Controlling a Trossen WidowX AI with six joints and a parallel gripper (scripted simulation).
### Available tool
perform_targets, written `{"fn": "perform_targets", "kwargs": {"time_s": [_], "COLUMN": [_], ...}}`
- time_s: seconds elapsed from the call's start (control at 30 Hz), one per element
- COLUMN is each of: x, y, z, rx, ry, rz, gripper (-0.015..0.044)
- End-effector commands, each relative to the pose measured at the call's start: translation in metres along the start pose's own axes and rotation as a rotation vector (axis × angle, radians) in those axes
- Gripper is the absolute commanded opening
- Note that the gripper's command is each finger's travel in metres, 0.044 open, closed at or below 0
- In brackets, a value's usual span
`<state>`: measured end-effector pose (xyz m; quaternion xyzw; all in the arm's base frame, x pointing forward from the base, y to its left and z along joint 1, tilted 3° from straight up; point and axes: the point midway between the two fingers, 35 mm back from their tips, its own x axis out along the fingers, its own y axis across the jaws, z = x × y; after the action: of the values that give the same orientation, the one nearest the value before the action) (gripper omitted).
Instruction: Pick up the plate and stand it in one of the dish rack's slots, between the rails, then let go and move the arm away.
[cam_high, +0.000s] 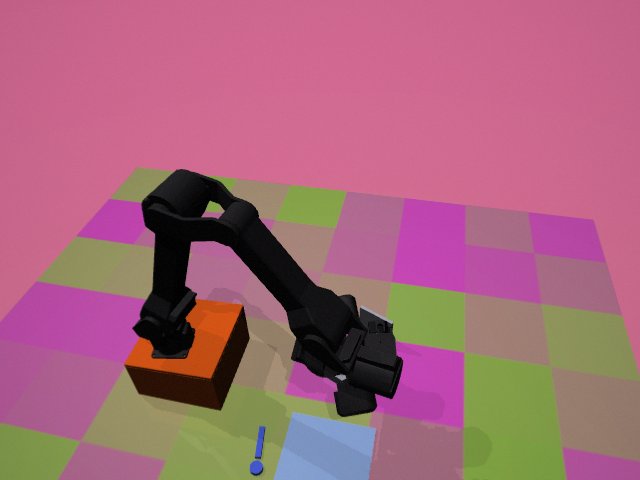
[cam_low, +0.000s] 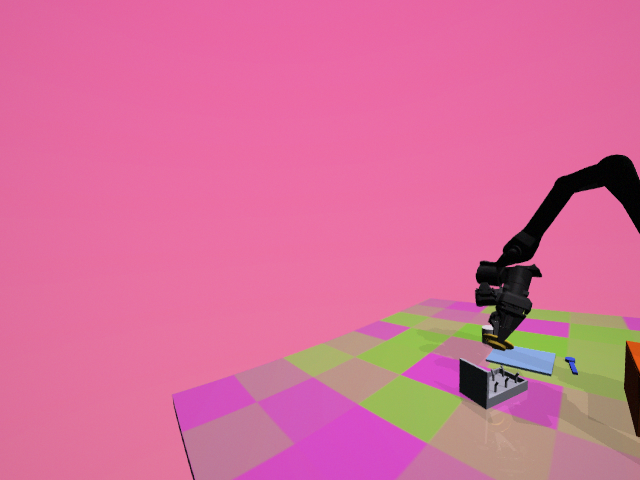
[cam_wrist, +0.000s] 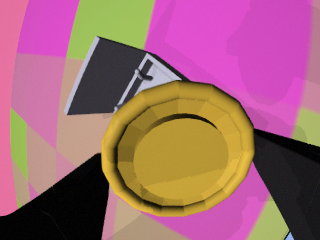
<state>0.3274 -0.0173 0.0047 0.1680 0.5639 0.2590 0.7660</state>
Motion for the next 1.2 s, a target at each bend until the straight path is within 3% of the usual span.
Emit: {"fn": "perform_targets", "kwargs": {"time_s": [0.0,0.6,1.17], "x": [0.009,0.020,0.006], "y": [-0.002,-0.004,0.002], "z": [-0.005,-0.016,-0.032], "rx": [-0.091,-0.498,-0.871], "ry": [-0.054,-0.385,-0.779], "rz": [0.068,0.243,0.256], "gripper": [0.0000,0.0000,0.0000]}}
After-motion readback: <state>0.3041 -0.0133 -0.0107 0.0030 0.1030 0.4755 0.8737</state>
